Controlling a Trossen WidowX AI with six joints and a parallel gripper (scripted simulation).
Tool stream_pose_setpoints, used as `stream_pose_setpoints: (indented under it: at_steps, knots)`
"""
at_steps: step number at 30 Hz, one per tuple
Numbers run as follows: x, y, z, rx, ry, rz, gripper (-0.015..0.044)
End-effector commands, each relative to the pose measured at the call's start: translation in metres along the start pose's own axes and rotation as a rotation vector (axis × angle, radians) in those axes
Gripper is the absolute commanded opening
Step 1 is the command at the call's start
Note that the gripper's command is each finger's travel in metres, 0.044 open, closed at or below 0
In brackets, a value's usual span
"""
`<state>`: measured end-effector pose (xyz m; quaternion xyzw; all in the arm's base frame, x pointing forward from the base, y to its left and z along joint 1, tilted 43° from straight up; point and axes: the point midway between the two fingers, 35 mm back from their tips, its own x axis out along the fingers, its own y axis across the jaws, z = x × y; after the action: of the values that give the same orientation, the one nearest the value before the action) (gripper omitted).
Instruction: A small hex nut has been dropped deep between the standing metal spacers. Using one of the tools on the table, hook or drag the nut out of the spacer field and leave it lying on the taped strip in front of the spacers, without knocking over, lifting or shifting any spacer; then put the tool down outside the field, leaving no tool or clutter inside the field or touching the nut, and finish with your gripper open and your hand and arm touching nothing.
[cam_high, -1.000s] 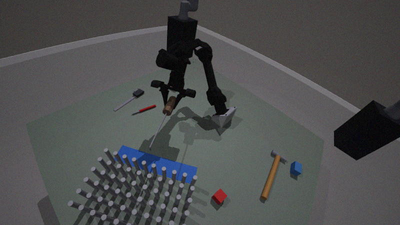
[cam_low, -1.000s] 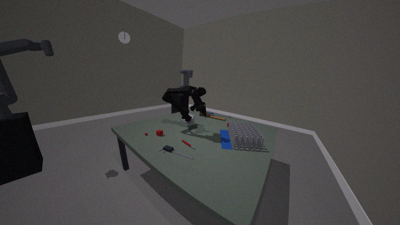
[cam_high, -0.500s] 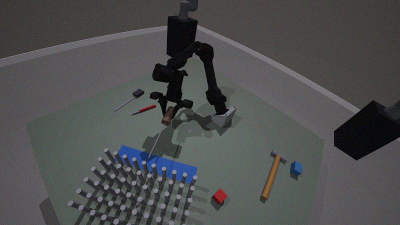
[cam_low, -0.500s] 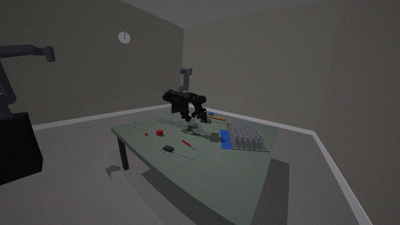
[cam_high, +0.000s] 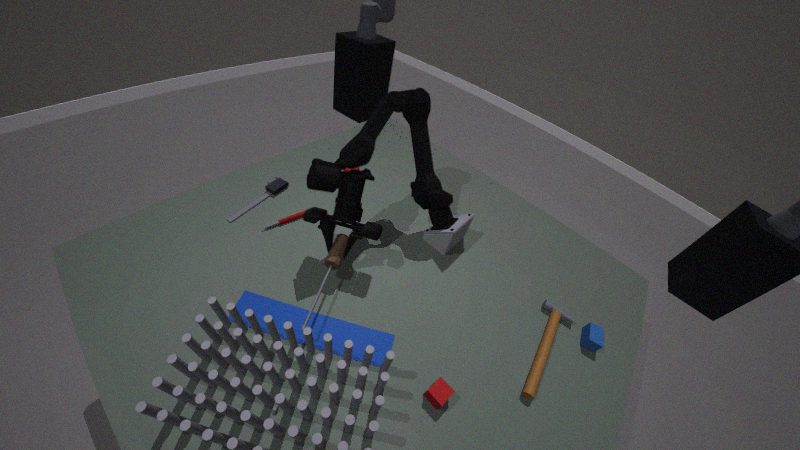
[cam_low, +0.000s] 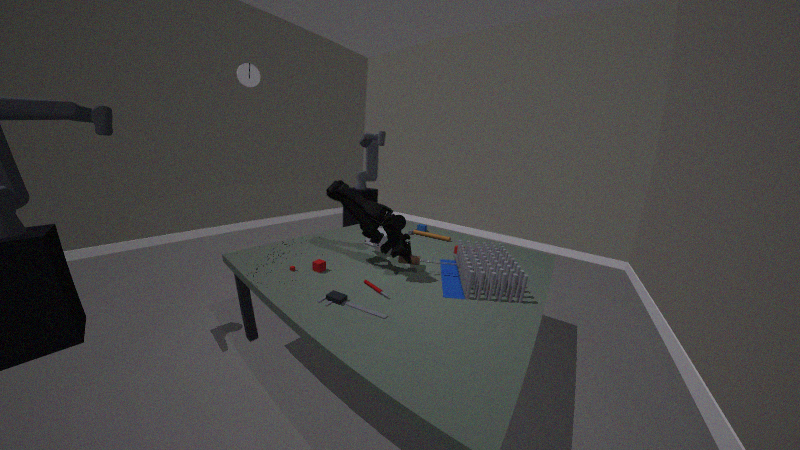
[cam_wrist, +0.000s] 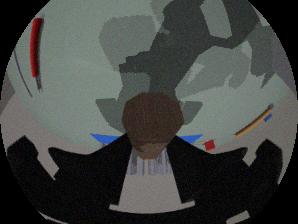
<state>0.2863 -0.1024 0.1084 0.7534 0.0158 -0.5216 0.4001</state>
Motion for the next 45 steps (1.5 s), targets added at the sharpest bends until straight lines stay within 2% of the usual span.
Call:
stream_pose_setpoints:
  at_steps: [1, 45]
  knots:
    - [0.012, -0.002, 0.013, -0.01, 0.012, 0.008, 0.0]
    - [0.026, 0.0, -0.004, -0.009, 0.013, 0.01, 0.0]
